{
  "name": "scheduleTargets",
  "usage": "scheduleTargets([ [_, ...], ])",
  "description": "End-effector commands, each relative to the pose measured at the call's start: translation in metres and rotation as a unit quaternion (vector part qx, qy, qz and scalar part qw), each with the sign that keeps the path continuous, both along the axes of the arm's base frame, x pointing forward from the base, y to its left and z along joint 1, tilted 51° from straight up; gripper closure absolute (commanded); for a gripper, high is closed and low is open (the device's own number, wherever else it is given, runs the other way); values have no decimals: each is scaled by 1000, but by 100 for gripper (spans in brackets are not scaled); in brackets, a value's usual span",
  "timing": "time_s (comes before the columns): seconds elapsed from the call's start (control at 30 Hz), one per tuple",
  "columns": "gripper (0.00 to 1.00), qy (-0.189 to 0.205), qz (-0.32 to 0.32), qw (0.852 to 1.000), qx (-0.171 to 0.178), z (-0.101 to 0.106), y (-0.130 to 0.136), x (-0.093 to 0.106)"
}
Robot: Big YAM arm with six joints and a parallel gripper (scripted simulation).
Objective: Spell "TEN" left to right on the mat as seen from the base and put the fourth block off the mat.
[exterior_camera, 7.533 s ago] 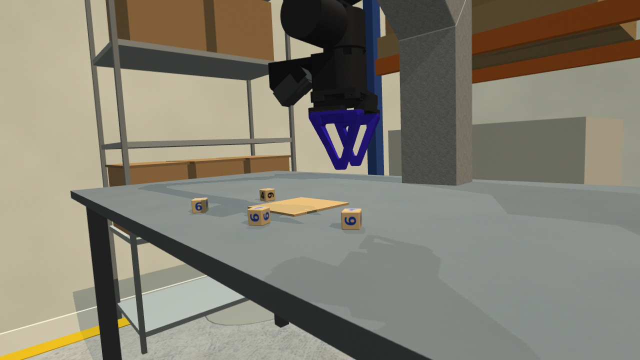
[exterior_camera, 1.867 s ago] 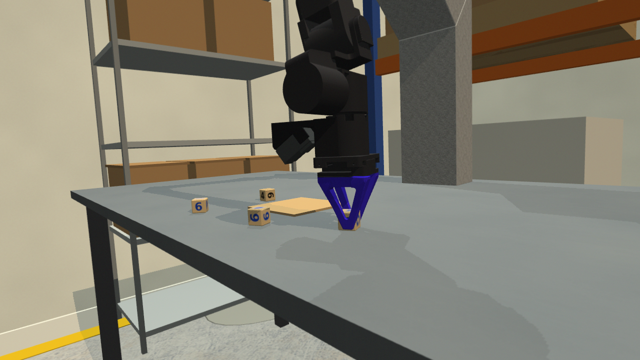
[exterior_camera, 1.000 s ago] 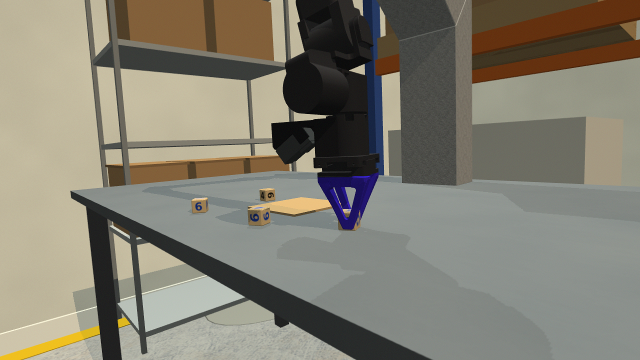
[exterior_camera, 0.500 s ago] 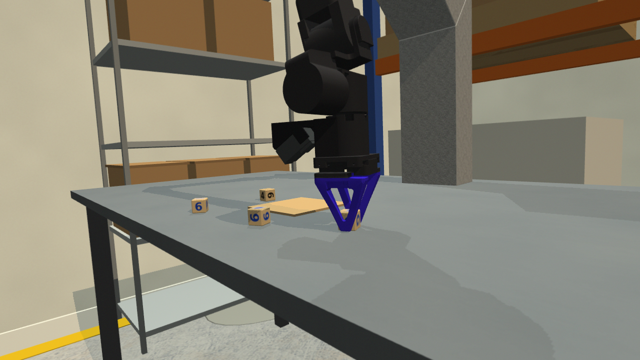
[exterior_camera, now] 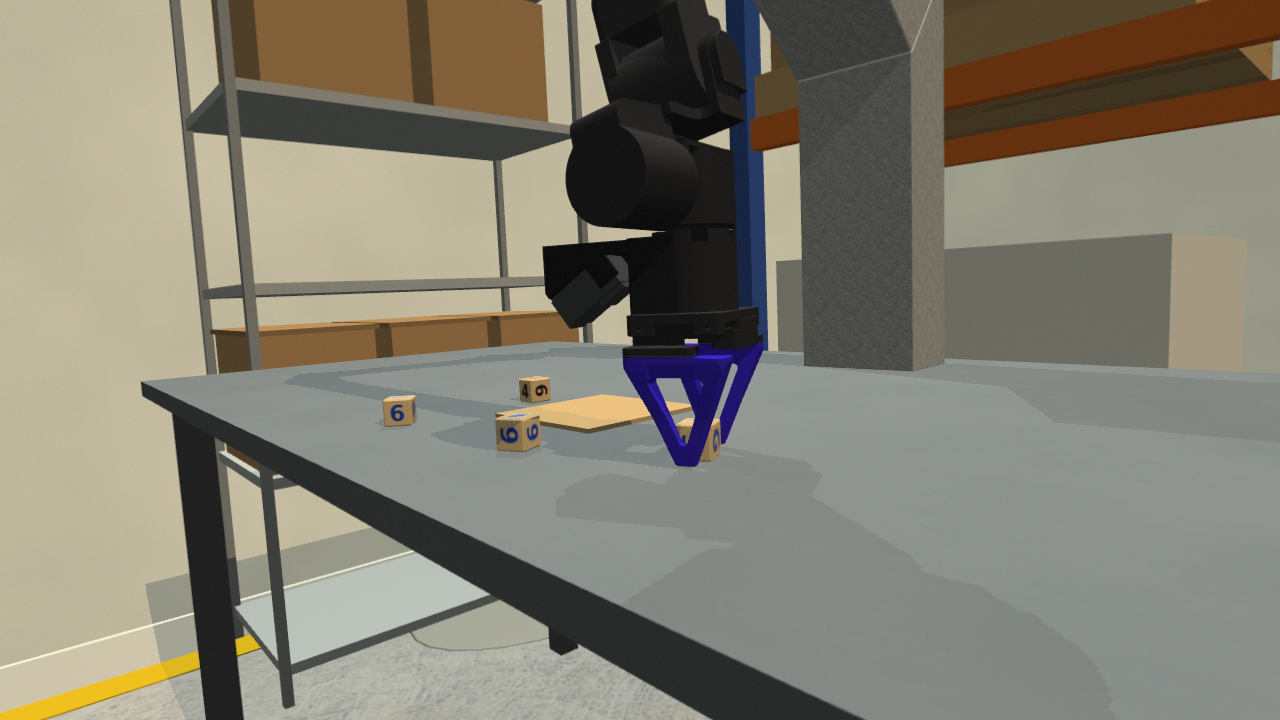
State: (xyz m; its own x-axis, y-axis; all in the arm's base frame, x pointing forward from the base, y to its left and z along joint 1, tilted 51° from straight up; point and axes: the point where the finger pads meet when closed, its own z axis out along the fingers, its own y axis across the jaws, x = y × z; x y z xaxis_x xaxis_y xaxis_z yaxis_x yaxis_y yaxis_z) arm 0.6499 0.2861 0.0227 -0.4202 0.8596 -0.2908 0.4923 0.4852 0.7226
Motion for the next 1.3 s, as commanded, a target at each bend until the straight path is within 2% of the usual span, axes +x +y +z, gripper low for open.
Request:
scheduleTargets([
  [0.0, 29, -4, -4, 1000, -2, -1, -9, 7],
  [0.07, 29, -5, -5, 1000, -2, 1, -9, 6],
  [0.13, 29, -13, -5, 1000, 2, 17, -10, 4],
  [0.2, 29, -13, -6, 1000, 4, 22, -11, 1],
  [0.37, 29, -6, 2, 1000, 6, 30, 2, -23],
  [0.83, 29, -7, 2, 1000, 6, 66, -8, -68],
  [0.9, 29, -7, 2, 1000, 6, 69, -9, -71],
  [0.97, 29, 11, 1, 1000, -3, 45, -12, -74],
  [1.13, 29, 10, -1, 1000, -3, 46, -14, -73],
  [1.17, 29, 1, 0, 1000, 1, 55, -12, -70],
  [1.27, 29, -1, 0, 1000, 2, 58, -12, -69],
])
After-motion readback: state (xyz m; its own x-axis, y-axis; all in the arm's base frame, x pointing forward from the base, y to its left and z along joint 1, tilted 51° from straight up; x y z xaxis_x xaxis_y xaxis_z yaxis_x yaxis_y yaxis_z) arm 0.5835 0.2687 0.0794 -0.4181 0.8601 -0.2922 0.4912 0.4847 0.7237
